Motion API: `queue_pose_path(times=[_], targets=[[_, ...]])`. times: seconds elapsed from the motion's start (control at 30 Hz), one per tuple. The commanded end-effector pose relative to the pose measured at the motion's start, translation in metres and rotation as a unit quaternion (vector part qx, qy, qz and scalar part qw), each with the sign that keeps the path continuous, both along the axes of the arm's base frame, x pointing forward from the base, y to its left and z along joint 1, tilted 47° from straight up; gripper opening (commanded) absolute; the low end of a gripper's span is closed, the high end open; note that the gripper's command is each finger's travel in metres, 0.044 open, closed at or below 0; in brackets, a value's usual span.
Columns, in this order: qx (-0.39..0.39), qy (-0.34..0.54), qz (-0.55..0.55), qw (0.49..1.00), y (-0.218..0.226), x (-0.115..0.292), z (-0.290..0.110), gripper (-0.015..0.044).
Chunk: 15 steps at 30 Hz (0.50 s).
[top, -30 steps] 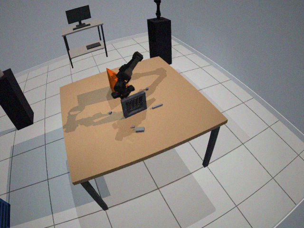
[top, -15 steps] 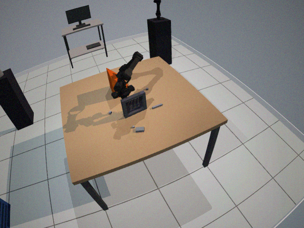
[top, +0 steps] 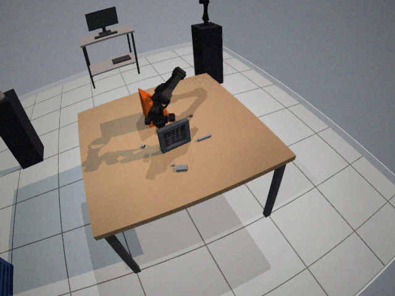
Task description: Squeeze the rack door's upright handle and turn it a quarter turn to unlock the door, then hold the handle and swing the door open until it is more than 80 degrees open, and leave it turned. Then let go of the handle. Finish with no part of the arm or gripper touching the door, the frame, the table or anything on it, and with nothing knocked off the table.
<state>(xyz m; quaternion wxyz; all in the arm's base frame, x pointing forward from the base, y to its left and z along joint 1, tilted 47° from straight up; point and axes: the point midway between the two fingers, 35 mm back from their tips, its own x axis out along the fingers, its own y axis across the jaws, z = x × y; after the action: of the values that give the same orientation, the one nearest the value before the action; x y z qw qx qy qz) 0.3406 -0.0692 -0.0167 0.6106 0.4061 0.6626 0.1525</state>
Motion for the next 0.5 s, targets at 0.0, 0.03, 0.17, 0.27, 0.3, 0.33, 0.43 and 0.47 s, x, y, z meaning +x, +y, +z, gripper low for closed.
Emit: queue_pose_path(times=[0.0,0.03,0.17,0.27,0.3,0.33,0.43,0.47], targets=[[0.007,0.071,-0.069,0.995,0.0001,0.0004,0.0001,0.0016],[0.009,0.089,-0.086,0.992,0.0001,0.0004,0.0001,0.0016],[0.017,0.159,-0.152,0.975,0.0001,0.0004,0.0001,0.0016],[0.022,0.211,-0.201,0.956,0.0001,0.0004,0.0001,0.0016],[0.024,0.228,-0.217,0.949,0.0001,0.0004,0.0001,0.0016],[0.026,0.245,-0.233,0.941,0.0001,0.0004,0.0001,0.0016],[0.031,0.294,-0.280,0.913,0.0001,0.0004,0.0001,0.0016],[0.033,0.311,-0.295,0.903,0.0001,0.0004,0.0001,0.0016]])
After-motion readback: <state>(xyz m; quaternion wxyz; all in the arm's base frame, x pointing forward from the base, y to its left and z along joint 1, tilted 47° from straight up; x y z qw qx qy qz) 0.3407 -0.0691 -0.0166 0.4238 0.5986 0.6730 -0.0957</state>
